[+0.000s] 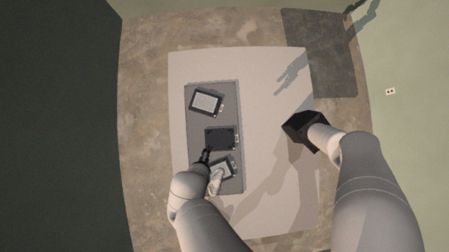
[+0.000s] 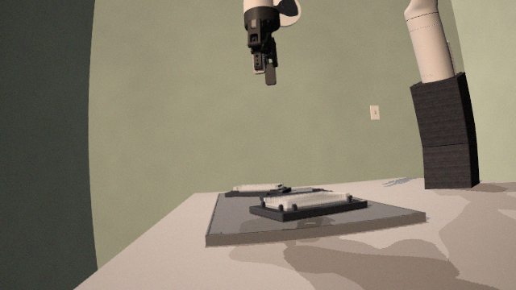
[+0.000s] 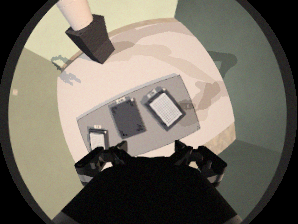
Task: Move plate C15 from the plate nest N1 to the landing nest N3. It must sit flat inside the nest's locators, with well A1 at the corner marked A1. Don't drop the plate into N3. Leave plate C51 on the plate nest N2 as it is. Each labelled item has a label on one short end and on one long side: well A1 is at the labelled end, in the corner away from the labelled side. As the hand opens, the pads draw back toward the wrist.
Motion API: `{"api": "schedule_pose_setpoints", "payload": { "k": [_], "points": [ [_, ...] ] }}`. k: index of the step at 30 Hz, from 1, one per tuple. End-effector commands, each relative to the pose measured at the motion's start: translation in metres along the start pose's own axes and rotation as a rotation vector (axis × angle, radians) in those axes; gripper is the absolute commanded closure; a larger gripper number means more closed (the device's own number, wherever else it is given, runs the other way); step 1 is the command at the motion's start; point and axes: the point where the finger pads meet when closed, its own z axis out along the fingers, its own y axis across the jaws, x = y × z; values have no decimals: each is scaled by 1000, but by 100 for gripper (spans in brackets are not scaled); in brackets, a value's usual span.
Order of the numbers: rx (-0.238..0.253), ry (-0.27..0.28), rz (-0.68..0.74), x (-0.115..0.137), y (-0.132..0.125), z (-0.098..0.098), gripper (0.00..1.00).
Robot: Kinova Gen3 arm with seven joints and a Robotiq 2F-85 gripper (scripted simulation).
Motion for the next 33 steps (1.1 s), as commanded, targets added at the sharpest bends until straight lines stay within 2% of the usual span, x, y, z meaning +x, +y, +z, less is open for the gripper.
{"api": "schedule_pose_setpoints", "payload": {
  "k": [1,33],
  "points": [
    [8,4,20,-5,-16,7,0],
    [8,4,20,-33,-90,56,0]
  ]
}}
